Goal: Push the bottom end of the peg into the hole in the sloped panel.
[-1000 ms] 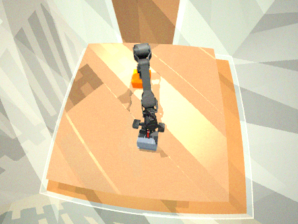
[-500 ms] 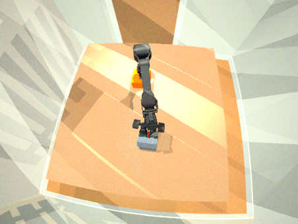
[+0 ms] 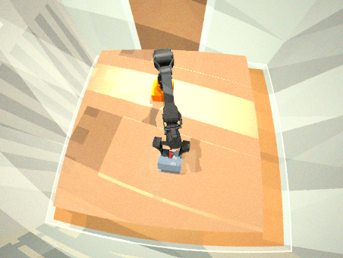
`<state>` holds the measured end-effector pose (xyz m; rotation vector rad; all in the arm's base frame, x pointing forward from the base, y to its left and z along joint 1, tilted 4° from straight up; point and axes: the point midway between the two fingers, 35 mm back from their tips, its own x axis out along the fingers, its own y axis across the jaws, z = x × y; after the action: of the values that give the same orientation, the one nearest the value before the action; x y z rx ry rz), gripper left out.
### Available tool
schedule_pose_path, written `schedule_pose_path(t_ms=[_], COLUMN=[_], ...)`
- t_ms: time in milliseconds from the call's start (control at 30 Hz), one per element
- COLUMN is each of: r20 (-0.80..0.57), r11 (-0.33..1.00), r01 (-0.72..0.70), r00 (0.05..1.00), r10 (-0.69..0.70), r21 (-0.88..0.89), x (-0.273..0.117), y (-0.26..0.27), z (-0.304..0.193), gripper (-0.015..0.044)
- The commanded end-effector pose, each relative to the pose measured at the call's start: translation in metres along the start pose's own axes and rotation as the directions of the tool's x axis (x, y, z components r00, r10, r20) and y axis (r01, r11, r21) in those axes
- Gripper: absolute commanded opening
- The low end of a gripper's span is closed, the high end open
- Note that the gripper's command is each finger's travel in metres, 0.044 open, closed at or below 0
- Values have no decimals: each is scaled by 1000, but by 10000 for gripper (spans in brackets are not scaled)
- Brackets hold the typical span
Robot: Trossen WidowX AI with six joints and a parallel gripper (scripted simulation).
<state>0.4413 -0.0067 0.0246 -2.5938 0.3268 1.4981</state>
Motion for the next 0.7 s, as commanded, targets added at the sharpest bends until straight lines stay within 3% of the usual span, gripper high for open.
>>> schedule_pose_path(t_ms=[0,667], r20=[3,5], r11=[1000,1000], r01=[0,2], r00=[1000,1000], r10=[0,-2], r21=[0,-3], x=[-5,-38], y=[0,-1], z=[0,-3], gripper=[440,440])
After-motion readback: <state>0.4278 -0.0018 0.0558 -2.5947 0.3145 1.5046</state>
